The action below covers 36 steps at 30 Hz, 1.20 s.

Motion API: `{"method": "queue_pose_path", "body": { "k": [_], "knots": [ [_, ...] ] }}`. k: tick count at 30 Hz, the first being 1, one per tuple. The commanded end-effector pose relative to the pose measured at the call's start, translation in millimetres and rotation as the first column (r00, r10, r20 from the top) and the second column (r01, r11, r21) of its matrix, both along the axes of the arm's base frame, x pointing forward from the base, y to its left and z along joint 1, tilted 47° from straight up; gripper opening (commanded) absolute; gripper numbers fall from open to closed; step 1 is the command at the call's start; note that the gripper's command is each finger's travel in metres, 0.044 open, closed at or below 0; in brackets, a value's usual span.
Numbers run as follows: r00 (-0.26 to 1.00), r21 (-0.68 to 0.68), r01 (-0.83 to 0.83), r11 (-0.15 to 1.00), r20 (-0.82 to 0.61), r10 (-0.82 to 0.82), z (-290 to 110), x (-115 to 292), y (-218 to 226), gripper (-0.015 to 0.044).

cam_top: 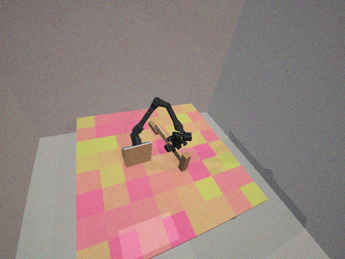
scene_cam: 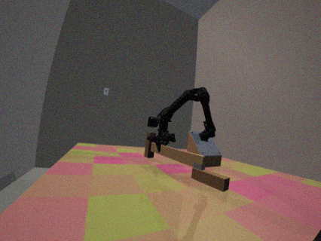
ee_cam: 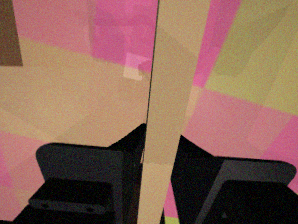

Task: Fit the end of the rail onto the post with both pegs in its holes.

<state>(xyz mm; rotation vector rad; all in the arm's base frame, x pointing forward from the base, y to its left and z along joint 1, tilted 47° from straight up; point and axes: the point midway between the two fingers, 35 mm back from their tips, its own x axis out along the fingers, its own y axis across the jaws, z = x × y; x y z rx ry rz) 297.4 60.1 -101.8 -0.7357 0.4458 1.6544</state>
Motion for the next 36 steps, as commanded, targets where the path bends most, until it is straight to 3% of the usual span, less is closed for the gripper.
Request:
{"method": "queue_pose_path", "body": {
  "k": [1, 15, 31, 36],
  "knots": [
    [1.0, -0.001, 0.001, 1.0, 0.003, -0.001, -1.0, 0.6, -2.3, 0.0],
    [1.0, -0.001, 0.001, 1.0, 0.003, -0.001, -3.9, 1.7, -5.2, 0.0],
    [1.0, -0.001, 0.0, 1.0, 0.0, 0.0, -3.1, 1.0, -3.2, 0.042],
    [1.0, -0.001, 0.0, 1.0, 0.0, 0.0, -0.8, 0.9, -3.4, 0.044]
  ]
}}
